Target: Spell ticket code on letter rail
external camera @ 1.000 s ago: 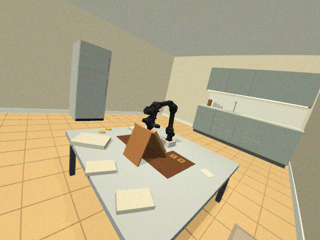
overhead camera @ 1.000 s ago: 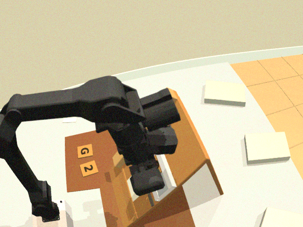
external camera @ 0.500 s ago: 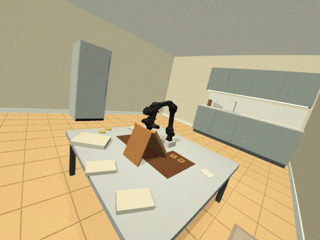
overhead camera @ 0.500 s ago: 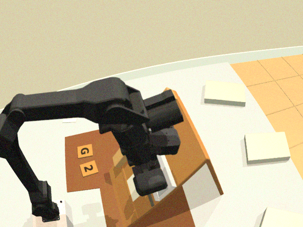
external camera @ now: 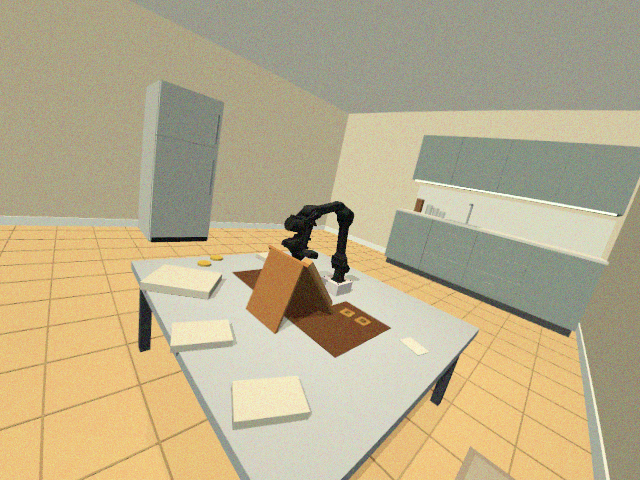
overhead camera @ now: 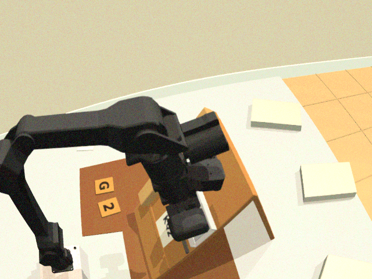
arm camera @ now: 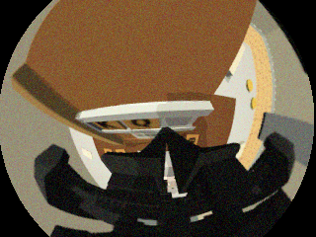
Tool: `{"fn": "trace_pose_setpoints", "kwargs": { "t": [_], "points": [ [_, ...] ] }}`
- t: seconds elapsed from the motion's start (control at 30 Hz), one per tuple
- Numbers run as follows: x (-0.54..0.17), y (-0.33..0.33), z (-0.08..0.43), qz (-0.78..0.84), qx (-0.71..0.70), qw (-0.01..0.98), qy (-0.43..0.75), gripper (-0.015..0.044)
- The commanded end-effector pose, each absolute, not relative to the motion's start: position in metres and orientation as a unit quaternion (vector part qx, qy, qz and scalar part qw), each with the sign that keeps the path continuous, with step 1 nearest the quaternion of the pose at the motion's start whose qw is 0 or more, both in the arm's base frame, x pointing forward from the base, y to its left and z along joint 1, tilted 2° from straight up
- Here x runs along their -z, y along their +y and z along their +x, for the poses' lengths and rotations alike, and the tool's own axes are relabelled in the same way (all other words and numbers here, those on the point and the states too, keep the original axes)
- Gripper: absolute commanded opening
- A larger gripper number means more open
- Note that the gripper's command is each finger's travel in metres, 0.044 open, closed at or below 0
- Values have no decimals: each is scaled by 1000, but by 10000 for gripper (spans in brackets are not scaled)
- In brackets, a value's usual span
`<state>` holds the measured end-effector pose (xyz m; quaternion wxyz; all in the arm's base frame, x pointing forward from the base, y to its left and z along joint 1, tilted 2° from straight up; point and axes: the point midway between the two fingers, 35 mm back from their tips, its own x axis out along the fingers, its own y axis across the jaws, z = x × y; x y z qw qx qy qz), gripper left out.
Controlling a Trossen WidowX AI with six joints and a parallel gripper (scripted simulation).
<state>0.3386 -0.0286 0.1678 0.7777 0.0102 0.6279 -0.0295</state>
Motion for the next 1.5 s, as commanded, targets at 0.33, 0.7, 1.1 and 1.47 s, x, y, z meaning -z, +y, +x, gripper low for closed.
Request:
{"fn": "trace_pose_setpoints", "kwargs": {
  "t": [0.33,0.7,1.1,1.47],
  "points": [
    [-162,-29,346,11,28,777,629,0],
    [-159,-30,350,11,28,777,629,0],
    [-161,-28,349,11,28,777,629,0],
    [-162,-24,349,11,28,777,629,0]
  ]
}}
